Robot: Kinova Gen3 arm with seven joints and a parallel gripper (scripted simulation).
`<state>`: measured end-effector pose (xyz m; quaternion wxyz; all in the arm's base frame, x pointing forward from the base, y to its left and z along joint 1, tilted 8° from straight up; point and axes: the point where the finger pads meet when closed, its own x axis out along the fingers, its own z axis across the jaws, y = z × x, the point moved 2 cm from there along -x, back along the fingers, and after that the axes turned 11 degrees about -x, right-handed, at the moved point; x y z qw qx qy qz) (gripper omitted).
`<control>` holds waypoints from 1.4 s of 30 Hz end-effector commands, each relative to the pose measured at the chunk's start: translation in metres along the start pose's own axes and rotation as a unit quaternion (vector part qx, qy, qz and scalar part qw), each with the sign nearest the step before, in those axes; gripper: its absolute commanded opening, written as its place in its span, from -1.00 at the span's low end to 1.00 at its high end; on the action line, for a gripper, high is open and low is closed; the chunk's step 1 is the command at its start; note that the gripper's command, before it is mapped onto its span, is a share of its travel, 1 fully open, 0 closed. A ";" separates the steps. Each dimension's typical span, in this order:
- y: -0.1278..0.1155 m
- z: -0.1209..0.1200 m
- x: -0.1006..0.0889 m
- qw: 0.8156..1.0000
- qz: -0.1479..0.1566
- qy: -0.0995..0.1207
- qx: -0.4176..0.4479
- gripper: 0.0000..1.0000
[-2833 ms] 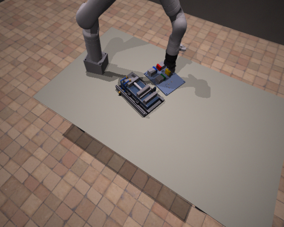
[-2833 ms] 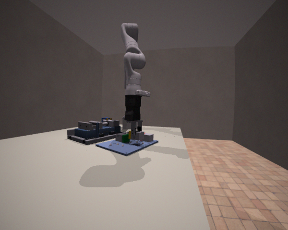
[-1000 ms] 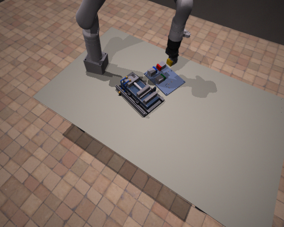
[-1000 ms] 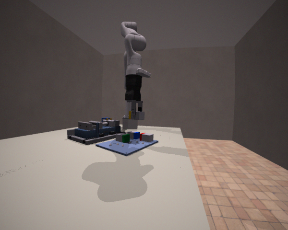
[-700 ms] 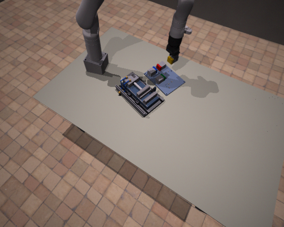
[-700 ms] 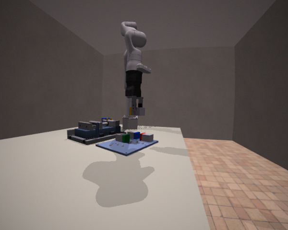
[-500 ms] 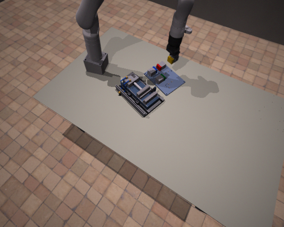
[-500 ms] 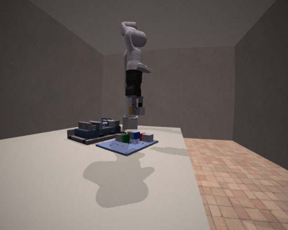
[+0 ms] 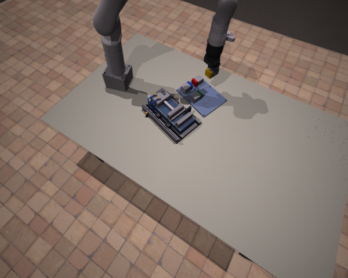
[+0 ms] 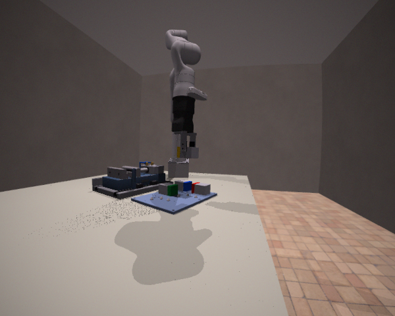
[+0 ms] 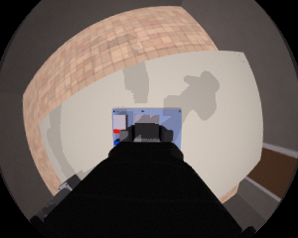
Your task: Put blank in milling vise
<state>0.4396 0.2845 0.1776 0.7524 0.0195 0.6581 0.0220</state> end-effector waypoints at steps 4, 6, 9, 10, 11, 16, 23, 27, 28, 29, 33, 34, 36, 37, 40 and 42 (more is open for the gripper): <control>0.001 0.000 0.003 1.000 0.002 -0.001 -0.002 -1.00; 0.001 0.000 0.004 1.000 0.002 -0.001 -0.002 -1.00; 0.001 0.000 0.006 1.000 0.003 -0.001 -0.003 -1.00; 0.002 0.000 0.007 1.000 0.003 -0.001 -0.003 -1.00; 0.002 0.000 0.007 1.000 0.003 -0.001 -0.003 -1.00; 0.001 0.000 0.006 1.000 0.002 -0.001 -0.001 -1.00; 0.001 0.000 0.009 1.000 0.003 -0.001 -0.002 -1.00; 0.001 0.000 0.011 1.000 0.003 -0.001 -0.003 -1.00; 0.001 0.000 0.011 1.000 0.003 -0.001 -0.003 -1.00; 0.001 0.000 0.012 1.000 0.003 -0.001 -0.004 -1.00; 0.002 -0.001 0.010 1.000 0.003 0.000 -0.001 -1.00; 0.002 -0.001 0.010 1.000 0.003 0.000 -0.001 -1.00; 0.001 0.000 0.011 1.000 0.003 0.000 -0.002 -1.00; 0.001 0.000 0.011 1.000 0.003 0.000 -0.002 -1.00; 0.001 0.000 0.012 1.000 0.003 0.000 -0.002 -1.00; 0.001 0.000 0.013 1.000 0.003 -0.001 -0.003 -1.00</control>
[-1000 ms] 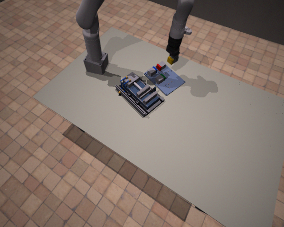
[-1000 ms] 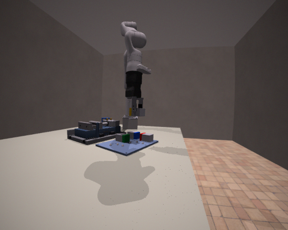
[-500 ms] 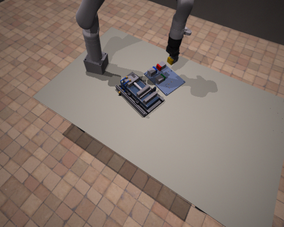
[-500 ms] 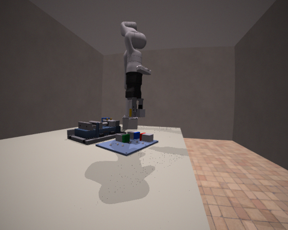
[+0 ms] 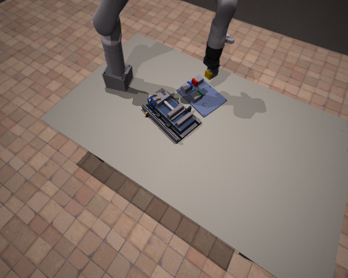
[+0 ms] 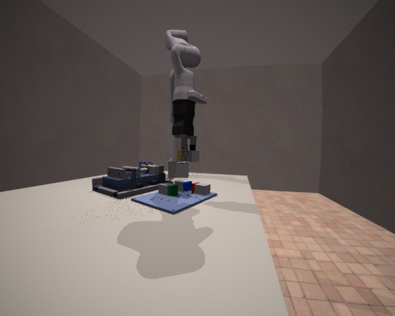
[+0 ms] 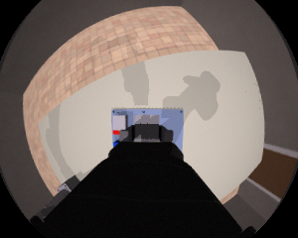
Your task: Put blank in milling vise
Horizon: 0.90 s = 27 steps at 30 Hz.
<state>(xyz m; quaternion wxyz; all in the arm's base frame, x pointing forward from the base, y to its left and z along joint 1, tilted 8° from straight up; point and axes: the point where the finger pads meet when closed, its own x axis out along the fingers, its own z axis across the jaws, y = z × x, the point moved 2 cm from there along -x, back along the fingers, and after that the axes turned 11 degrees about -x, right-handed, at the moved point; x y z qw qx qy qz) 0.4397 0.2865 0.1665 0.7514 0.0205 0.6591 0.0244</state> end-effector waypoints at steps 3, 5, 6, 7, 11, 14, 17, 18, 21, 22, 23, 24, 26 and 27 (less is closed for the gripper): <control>-0.001 0.001 0.002 1.000 0.001 -0.002 -0.003 -1.00; -0.001 0.001 0.003 1.000 0.001 -0.002 -0.003 -1.00; -0.001 0.001 0.003 1.000 0.001 -0.002 -0.003 -1.00; 0.000 0.000 0.001 1.000 0.001 -0.001 0.000 -1.00; 0.000 0.001 0.002 1.000 0.001 -0.001 -0.001 -1.00; 0.000 0.001 0.002 1.000 0.001 -0.002 -0.002 -1.00; -0.001 0.001 0.003 1.000 0.001 -0.002 -0.002 -1.00; -0.001 0.001 0.003 1.000 0.001 -0.002 -0.002 -1.00; -0.001 0.002 0.004 1.000 0.001 -0.002 -0.003 -1.00; -0.001 0.002 0.004 1.000 0.001 -0.002 -0.003 -1.00; -0.001 0.002 0.004 1.000 0.001 -0.002 -0.003 -1.00; 0.000 0.000 0.002 1.000 0.001 -0.001 0.000 -1.00; 0.000 0.001 0.002 1.000 0.001 -0.001 -0.001 -1.00; 0.000 0.001 0.002 1.000 0.001 -0.001 -0.001 -1.00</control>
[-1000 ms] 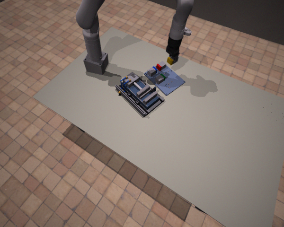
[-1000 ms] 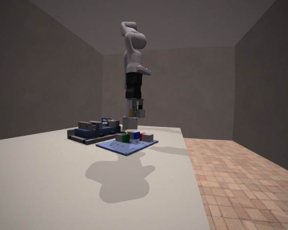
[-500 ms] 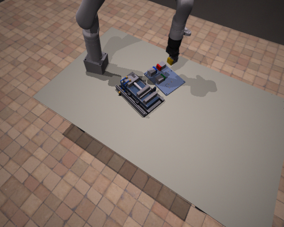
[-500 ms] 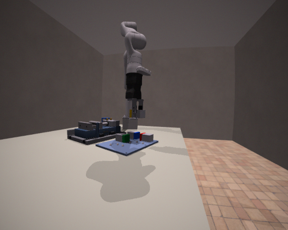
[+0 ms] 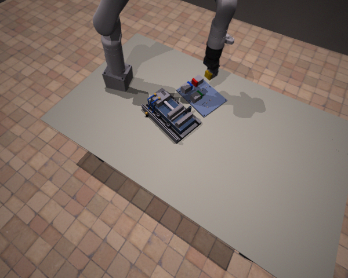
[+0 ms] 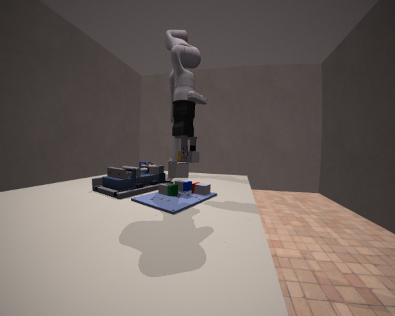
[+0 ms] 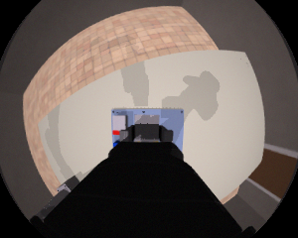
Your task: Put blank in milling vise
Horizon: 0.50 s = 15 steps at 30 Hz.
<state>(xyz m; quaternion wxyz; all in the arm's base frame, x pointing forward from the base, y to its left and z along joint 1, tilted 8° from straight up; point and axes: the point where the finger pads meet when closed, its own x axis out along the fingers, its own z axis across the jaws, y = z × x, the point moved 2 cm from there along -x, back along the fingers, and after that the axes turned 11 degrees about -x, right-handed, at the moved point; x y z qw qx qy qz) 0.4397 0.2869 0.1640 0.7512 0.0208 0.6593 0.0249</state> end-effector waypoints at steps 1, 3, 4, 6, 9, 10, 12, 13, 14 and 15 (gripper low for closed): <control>-0.001 0.001 0.000 1.000 0.000 -0.002 -0.001 -1.00; -0.001 0.001 0.000 1.000 0.000 -0.002 -0.001 -1.00; -0.001 0.002 0.000 1.000 0.000 -0.002 -0.001 -1.00; -0.001 0.002 0.001 1.000 0.000 -0.002 -0.002 -1.00; -0.002 0.002 0.001 1.000 0.000 -0.002 -0.002 -1.00; -0.002 0.002 0.001 1.000 0.000 -0.003 -0.002 -1.00; -0.002 0.003 0.001 1.000 0.000 -0.003 -0.003 -1.00; -0.002 0.003 0.001 1.000 0.000 -0.003 -0.003 -1.00; 0.000 0.001 -0.001 1.000 0.001 -0.001 -0.002 -1.00; 0.000 0.001 -0.001 1.000 0.000 -0.001 -0.004 -1.00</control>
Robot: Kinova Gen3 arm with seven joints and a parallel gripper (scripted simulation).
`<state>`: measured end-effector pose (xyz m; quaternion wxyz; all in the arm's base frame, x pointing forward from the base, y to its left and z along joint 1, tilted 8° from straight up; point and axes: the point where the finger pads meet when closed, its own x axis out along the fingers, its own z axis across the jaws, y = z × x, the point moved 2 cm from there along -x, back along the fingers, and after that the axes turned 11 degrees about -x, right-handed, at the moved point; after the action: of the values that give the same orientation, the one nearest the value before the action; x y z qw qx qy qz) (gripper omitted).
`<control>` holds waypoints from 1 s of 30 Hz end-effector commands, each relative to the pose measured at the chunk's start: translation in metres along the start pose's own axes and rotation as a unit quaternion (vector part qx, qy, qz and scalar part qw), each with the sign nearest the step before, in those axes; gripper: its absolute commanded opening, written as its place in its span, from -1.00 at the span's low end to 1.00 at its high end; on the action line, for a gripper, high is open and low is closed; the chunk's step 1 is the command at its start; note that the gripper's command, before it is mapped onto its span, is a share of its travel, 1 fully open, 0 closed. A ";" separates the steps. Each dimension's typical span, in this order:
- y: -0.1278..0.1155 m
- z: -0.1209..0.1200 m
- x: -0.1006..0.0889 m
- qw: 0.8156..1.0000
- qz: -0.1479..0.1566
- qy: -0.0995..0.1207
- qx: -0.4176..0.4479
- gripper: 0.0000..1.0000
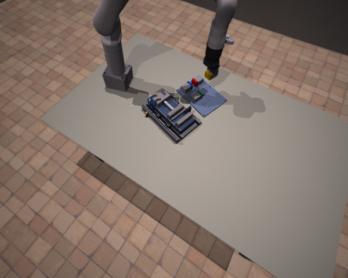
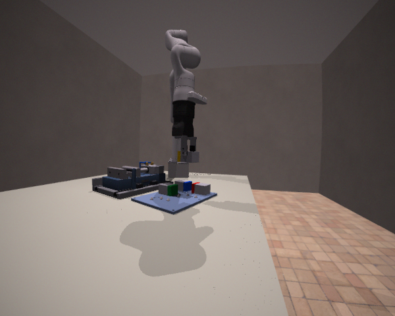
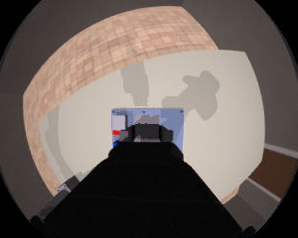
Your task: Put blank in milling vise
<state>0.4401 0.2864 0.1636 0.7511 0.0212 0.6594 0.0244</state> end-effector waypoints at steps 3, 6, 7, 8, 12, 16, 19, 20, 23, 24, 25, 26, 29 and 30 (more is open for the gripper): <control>0.000 0.001 -0.001 1.000 0.000 -0.002 -0.012 -1.00; 0.000 0.001 -0.001 1.000 0.000 -0.002 -0.019 -1.00; 0.000 0.001 -0.001 1.000 0.000 -0.002 -0.021 -1.00; 0.000 0.001 -0.001 1.000 0.000 -0.002 -0.023 -1.00; -0.001 0.001 -0.001 0.999 0.000 -0.003 -0.032 -1.00; -0.004 0.000 -0.001 1.000 0.000 -0.002 -0.027 -1.00; -0.014 0.001 -0.001 1.000 0.000 -0.002 -0.028 -1.00; -0.017 0.001 -0.001 1.000 0.000 -0.002 -0.029 -1.00; -0.027 0.002 0.000 1.000 0.000 -0.002 -0.031 -1.00; -0.031 0.002 0.000 1.000 0.000 -0.002 -0.031 -1.00; -0.034 0.002 0.000 0.999 0.000 -0.002 -0.032 -1.00; -0.037 0.002 0.000 0.999 0.000 -0.002 -0.032 -1.00; -0.047 0.003 0.000 0.999 0.000 -0.003 -0.034 -1.00; -0.051 0.003 0.000 0.999 0.000 -0.003 -0.035 -1.00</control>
<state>0.4408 0.2456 0.1580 0.7511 -0.0078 0.6586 0.0437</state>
